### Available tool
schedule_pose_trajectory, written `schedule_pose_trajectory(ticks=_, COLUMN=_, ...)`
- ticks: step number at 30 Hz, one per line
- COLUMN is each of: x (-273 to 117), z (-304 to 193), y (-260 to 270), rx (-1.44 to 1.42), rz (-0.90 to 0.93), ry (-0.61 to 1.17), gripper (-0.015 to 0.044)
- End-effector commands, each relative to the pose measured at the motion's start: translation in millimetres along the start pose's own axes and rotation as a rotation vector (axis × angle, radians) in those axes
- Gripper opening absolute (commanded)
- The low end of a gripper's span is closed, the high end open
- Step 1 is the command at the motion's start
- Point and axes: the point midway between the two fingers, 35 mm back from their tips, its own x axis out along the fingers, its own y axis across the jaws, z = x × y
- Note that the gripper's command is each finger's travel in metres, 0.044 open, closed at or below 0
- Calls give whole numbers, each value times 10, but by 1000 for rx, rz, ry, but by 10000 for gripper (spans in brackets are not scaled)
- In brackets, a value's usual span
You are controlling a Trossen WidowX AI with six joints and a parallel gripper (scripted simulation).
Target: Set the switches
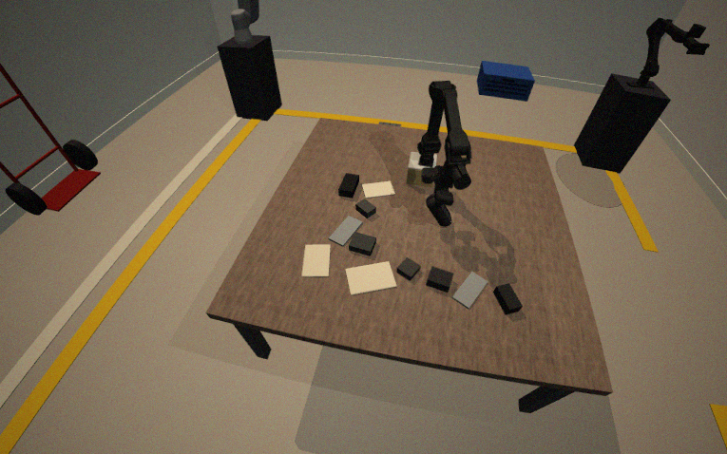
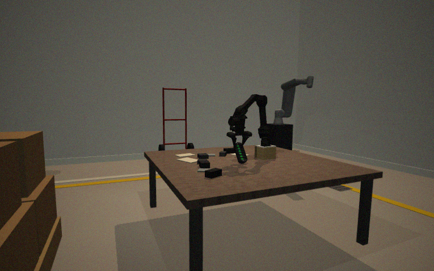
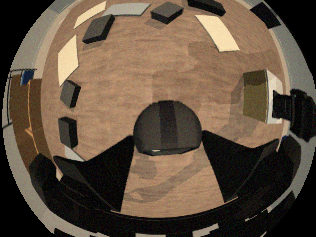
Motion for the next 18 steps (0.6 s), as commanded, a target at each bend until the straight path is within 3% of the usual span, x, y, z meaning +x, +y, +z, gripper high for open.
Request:
schedule_pose_trajectory(ticks=1, x=-28, z=-49, y=21, rx=3, rz=7, ry=-2, gripper=336)
schedule_pose_trajectory(ticks=18, x=-77, z=-164, y=4, rx=3, rz=7, ry=-29, gripper=336)
